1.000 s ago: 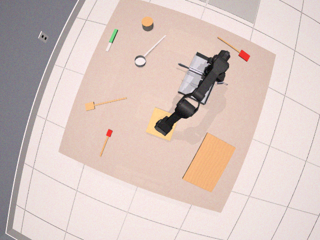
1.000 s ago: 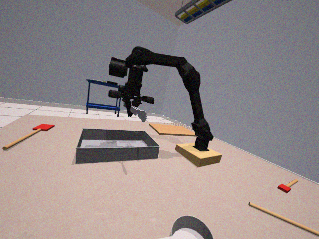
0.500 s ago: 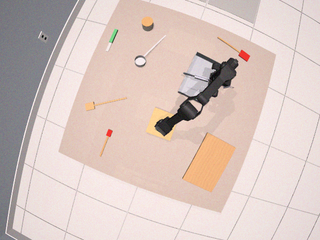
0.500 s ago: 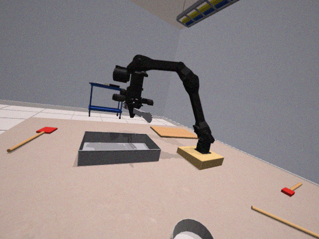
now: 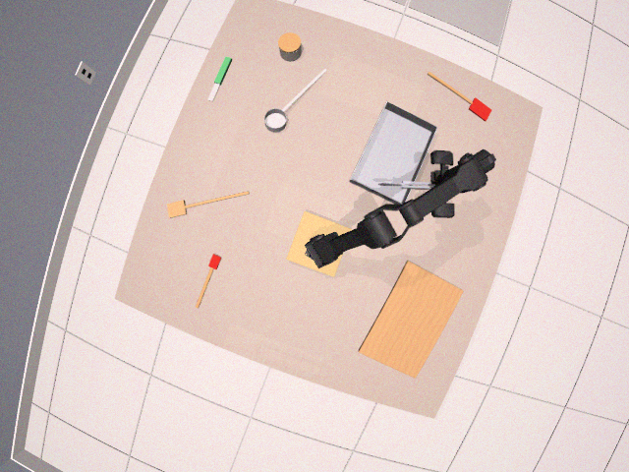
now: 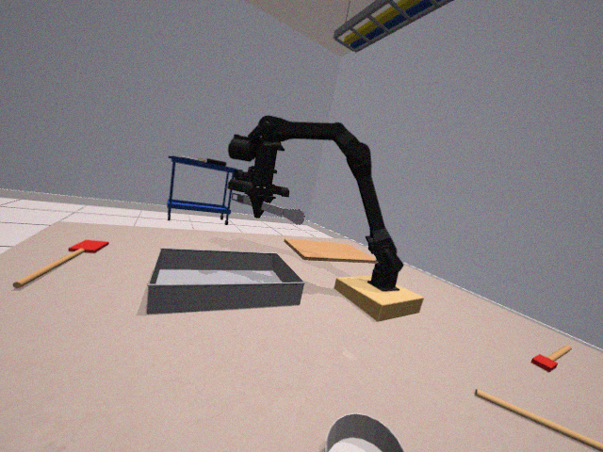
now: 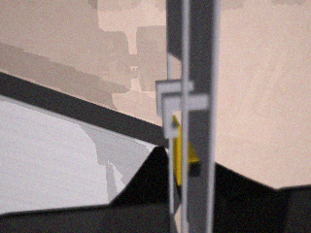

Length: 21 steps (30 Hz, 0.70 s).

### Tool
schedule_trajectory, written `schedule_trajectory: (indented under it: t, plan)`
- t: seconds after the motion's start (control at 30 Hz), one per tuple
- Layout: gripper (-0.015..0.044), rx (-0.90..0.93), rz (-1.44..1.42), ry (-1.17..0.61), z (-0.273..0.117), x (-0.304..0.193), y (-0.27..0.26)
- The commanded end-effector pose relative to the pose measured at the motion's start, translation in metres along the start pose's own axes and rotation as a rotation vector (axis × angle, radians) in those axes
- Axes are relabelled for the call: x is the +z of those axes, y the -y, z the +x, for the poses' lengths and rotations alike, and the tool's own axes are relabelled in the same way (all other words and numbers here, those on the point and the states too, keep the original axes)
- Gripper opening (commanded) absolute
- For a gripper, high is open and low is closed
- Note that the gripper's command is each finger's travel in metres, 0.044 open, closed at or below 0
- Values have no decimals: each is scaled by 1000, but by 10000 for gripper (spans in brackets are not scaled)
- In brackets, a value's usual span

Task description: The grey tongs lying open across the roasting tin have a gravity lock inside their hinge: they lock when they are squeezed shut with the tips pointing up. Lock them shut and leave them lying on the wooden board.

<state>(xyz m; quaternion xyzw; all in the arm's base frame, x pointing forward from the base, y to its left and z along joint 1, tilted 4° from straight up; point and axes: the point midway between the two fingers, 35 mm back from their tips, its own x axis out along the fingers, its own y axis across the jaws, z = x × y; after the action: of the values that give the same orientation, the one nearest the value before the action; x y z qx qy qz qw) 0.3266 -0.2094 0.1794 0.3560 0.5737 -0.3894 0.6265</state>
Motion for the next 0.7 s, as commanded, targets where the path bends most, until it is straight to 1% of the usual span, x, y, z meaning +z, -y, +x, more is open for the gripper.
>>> schedule_trajectory:
  t: [0.0, 0.67]
  plan:
    - [-150, 6, -73, 2, -2, 12, 20]
    - [-150, -7, -439, 11, -6, 53, 133]
